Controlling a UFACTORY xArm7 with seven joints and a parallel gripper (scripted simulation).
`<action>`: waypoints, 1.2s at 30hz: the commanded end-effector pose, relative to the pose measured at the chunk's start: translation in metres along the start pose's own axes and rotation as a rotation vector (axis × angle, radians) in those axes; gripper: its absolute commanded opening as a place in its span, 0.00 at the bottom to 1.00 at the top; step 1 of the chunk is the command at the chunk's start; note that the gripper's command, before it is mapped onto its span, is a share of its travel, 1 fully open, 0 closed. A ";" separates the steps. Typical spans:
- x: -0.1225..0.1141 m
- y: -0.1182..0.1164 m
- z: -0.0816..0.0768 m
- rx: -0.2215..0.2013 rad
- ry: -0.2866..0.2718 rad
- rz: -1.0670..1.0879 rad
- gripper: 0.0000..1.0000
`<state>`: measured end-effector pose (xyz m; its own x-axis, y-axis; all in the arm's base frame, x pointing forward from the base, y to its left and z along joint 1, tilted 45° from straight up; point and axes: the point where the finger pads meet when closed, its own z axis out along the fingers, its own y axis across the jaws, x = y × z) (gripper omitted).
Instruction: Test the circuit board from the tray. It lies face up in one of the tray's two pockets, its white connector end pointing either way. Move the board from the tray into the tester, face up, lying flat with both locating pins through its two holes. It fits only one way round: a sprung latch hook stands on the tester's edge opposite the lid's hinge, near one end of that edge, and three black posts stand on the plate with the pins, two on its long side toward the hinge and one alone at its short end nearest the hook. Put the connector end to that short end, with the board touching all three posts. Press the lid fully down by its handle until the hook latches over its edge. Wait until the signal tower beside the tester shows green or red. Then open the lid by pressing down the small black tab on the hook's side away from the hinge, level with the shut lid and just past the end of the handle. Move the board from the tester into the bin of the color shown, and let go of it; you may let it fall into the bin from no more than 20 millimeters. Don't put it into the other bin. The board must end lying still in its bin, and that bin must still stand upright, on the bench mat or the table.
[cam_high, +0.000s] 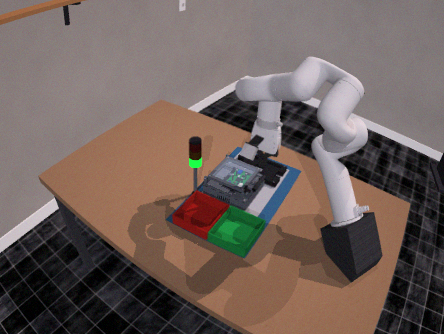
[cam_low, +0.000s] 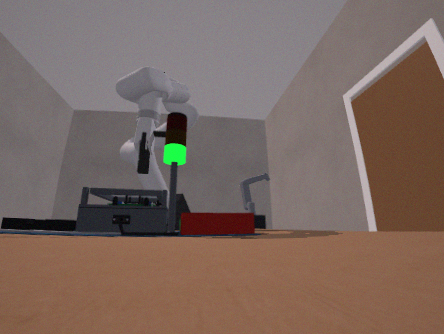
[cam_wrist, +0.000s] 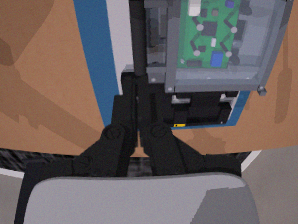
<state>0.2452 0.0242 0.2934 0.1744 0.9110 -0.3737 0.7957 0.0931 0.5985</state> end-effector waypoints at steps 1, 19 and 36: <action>0.000 0.001 -0.001 -0.002 0.000 0.000 0.00; 0.000 0.001 -0.008 -0.002 0.000 0.000 0.00; 0.000 0.001 -0.013 -0.002 0.000 0.001 0.00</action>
<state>0.2381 0.0291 0.3020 0.1746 0.9111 -0.3735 0.7957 0.0929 0.5985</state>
